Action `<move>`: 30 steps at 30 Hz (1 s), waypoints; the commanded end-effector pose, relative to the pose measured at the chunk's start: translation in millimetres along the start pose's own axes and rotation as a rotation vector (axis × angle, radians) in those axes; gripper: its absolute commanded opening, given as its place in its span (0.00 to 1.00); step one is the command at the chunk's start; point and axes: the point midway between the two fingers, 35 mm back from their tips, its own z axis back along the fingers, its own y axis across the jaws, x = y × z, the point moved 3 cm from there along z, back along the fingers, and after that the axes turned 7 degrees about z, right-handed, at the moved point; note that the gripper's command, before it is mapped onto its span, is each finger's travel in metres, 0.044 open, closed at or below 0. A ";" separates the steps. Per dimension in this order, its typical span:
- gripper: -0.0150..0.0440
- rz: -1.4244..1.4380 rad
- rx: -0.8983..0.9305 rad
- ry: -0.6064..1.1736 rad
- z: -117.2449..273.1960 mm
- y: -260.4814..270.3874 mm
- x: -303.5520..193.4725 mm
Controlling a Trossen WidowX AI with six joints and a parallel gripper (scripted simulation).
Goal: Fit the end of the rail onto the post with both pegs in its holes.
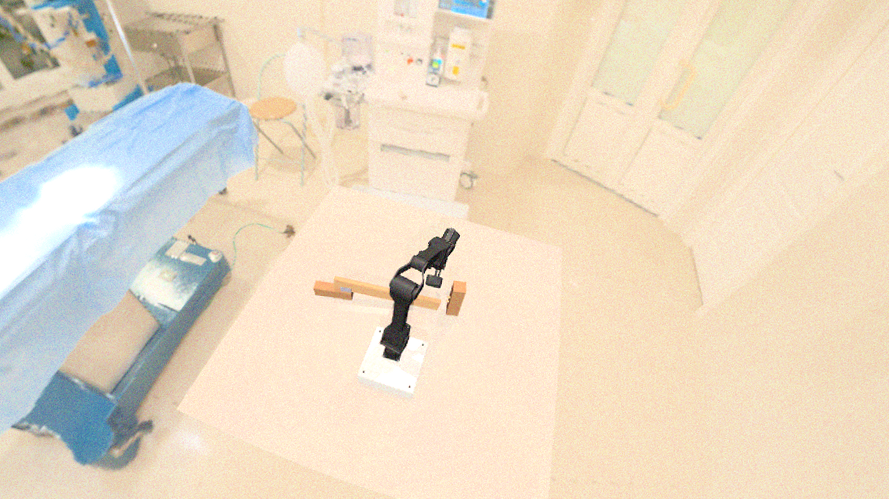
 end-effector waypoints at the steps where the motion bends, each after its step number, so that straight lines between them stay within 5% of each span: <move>1: 1.00 0.075 0.242 -0.037 -13.3 53.7 32.9; 5: 1.00 0.125 0.373 -0.054 -14.9 83.1 48.0; 30: 1.00 0.126 0.374 -0.054 -39.9 93.9 43.0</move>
